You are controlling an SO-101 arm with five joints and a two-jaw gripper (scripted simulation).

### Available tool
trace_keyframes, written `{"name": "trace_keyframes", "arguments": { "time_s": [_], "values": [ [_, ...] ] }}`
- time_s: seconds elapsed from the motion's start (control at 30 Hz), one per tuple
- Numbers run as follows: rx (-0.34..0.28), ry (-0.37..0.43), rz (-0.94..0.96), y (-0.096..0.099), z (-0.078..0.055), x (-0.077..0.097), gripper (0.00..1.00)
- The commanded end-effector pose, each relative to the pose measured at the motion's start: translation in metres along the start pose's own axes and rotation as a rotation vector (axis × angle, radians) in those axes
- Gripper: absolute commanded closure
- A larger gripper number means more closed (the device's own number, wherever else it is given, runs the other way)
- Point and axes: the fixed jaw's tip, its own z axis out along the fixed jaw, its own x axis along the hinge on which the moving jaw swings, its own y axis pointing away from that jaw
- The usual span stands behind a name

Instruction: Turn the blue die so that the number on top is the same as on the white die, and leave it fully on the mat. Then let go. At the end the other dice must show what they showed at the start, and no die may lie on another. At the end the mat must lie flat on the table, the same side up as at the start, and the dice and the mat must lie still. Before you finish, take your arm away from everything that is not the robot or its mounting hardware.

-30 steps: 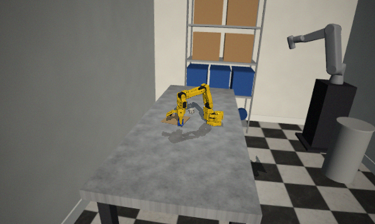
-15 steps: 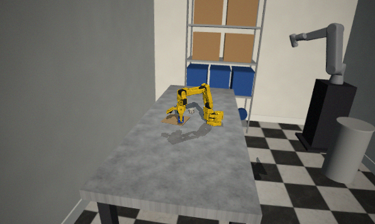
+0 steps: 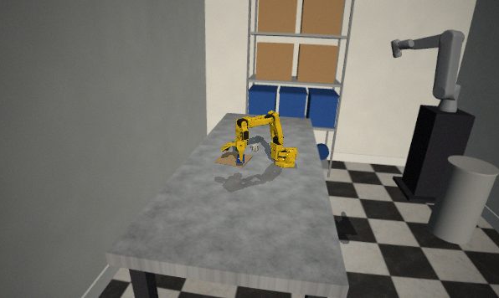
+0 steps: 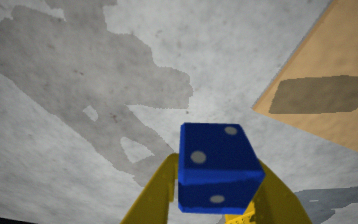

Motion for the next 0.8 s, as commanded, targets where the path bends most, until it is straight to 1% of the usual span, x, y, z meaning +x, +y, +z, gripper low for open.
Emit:
{"name": "trace_keyframes", "arguments": {
  "time_s": [0.0,0.5,0.77],
  "values": [
    [-0.065,-0.097,0.0,0.0059,-0.0224,-0.008,1.0],
    [-0.061,-0.1,-0.076,0.0058,-0.0223,-0.0074,1.0],
    [-0.053,-0.105,-0.235,0.0056,-0.0222,-0.0062,1.0]
  ]
}}
